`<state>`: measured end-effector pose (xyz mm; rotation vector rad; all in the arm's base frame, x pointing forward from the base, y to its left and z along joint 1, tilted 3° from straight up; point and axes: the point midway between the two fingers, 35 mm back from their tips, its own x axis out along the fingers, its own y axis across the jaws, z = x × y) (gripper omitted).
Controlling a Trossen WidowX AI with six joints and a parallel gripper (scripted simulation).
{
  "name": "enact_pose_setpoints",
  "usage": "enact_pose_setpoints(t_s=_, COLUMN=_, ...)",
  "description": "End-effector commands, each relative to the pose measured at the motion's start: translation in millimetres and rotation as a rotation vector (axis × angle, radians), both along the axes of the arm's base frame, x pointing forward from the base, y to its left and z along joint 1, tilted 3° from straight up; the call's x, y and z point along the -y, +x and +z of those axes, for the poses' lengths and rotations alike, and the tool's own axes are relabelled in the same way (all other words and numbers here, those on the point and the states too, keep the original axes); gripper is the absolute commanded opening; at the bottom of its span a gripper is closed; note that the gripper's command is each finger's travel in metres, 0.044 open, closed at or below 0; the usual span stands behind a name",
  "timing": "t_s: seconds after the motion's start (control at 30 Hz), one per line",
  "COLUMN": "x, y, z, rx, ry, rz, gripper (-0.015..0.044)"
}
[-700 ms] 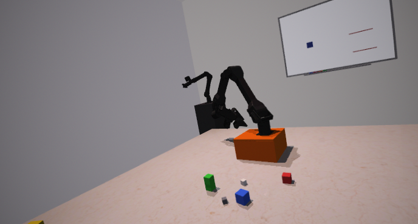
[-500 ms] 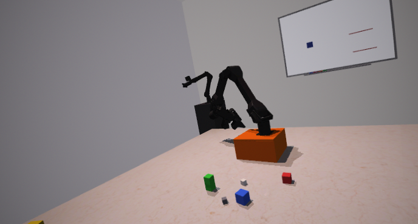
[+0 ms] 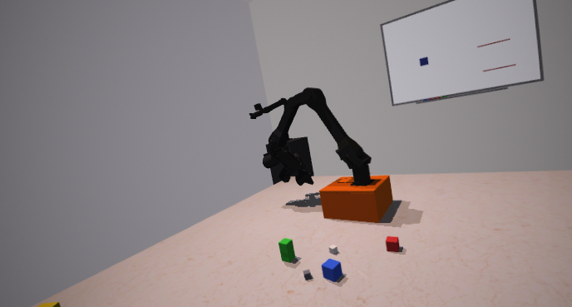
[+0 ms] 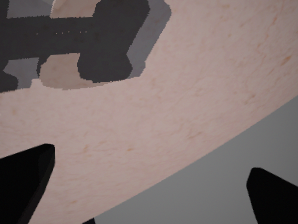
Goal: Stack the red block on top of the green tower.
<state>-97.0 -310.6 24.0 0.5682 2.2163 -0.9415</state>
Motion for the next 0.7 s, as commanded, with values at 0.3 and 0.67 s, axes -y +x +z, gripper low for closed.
enact_pose_setpoints(t_s=0.3, x=2.6, y=94.9, z=-1.1, rx=0.079, ry=-0.097, rz=0.159, gripper=0.044)
enact_pose_setpoints(t_s=0.67, x=-11.4, y=169.0, z=-1.5, rx=0.155, ry=-0.167, rz=0.305, gripper=0.044)
